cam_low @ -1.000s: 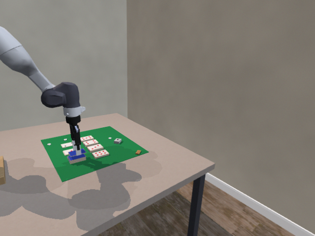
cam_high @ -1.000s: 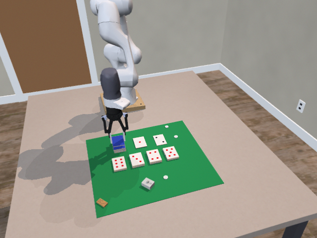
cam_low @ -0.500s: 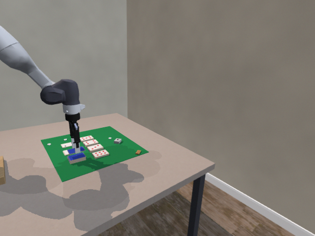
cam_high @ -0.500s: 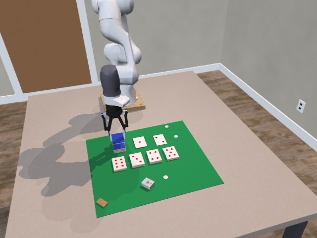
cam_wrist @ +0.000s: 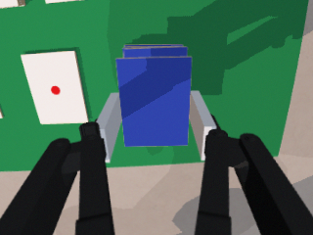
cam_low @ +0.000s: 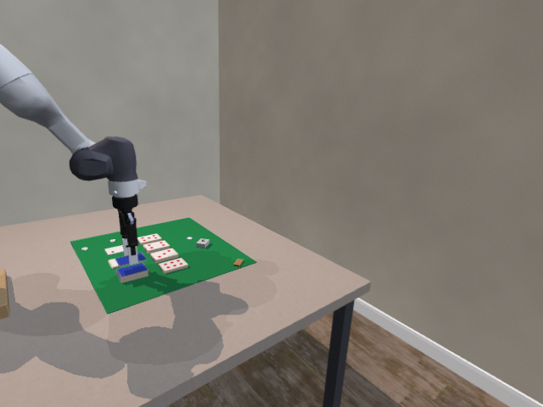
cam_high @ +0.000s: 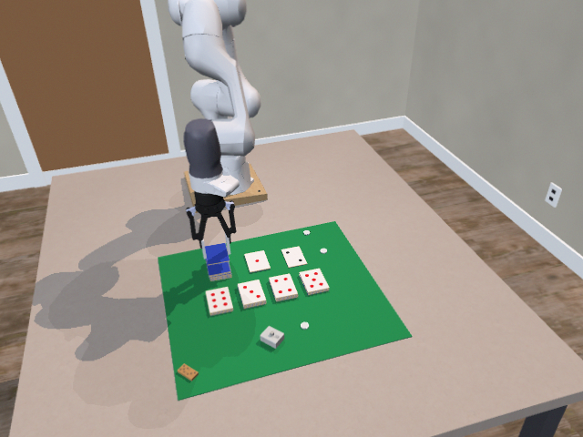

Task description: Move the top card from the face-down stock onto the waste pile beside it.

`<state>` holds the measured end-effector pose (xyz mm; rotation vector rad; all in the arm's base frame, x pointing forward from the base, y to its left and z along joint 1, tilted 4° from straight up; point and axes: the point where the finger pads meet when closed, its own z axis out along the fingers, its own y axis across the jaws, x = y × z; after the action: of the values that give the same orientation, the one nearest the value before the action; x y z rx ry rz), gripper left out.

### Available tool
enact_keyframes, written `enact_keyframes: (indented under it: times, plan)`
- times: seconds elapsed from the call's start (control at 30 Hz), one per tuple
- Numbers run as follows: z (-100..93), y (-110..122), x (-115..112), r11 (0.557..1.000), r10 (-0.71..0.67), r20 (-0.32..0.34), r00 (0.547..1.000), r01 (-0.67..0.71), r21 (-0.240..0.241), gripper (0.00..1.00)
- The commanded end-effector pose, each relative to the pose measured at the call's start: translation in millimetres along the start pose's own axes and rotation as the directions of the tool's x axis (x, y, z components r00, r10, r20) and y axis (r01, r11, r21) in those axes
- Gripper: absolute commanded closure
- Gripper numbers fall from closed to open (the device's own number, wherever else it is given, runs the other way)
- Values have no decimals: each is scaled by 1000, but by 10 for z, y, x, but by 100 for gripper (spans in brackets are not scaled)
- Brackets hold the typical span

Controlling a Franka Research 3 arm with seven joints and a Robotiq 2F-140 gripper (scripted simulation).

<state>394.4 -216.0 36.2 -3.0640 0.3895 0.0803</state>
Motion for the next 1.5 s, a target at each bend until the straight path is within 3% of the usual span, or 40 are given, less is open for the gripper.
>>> enact_keyframes:
  times: [0.0, 0.9, 1.23, 1.47]
  plan:
    - [-11, -3, 6, 1000, -5, 0, 1000, 5, 1, 57]
    - [-12, -48, 5, 1000, -6, 0, 1000, 6, 1, 57]
    - [-12, -374, 0, 1000, -10, 0, 1000, 10, 1, 57]
    - [-12, -796, -7, 1000, -16, 0, 1000, 16, 1, 57]
